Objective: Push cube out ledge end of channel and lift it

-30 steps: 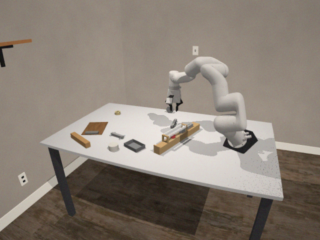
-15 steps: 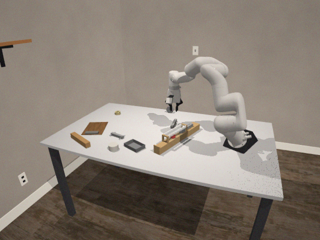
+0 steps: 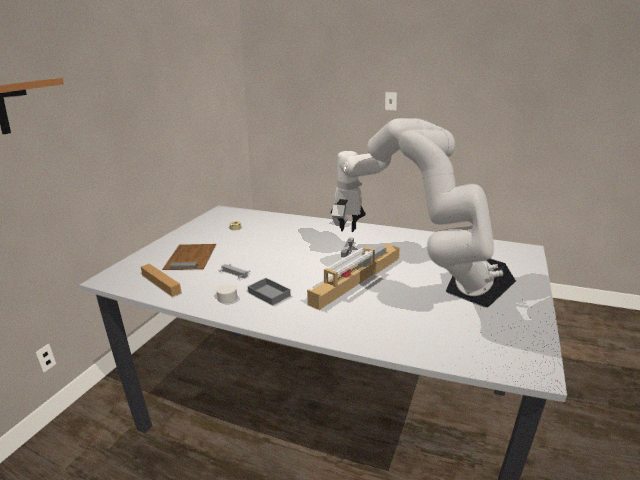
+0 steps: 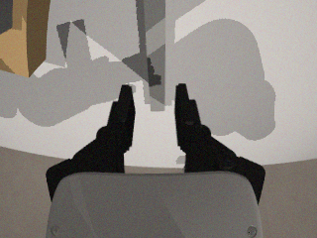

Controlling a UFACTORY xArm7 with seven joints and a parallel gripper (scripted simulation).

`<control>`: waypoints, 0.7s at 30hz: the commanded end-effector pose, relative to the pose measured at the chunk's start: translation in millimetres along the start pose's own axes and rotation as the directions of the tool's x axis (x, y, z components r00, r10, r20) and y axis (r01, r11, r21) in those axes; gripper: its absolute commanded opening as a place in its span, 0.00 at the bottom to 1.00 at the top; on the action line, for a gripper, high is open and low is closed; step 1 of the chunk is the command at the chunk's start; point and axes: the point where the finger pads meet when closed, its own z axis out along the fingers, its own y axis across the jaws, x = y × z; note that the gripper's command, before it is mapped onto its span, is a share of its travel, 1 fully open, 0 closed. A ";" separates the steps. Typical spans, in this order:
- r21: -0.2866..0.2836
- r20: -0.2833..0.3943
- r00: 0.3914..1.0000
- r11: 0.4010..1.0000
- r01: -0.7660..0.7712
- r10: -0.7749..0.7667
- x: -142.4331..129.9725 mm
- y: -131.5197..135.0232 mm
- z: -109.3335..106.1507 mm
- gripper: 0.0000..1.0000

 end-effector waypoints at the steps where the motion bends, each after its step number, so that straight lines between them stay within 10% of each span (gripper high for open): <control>1: -0.004 0.005 1.000 1.000 -0.001 0.001 -3.0 2.0 36.3 0.38; 21: -0.004 0.005 1.000 1.000 -0.001 0.001 -3.3 2.2 65.9 0.38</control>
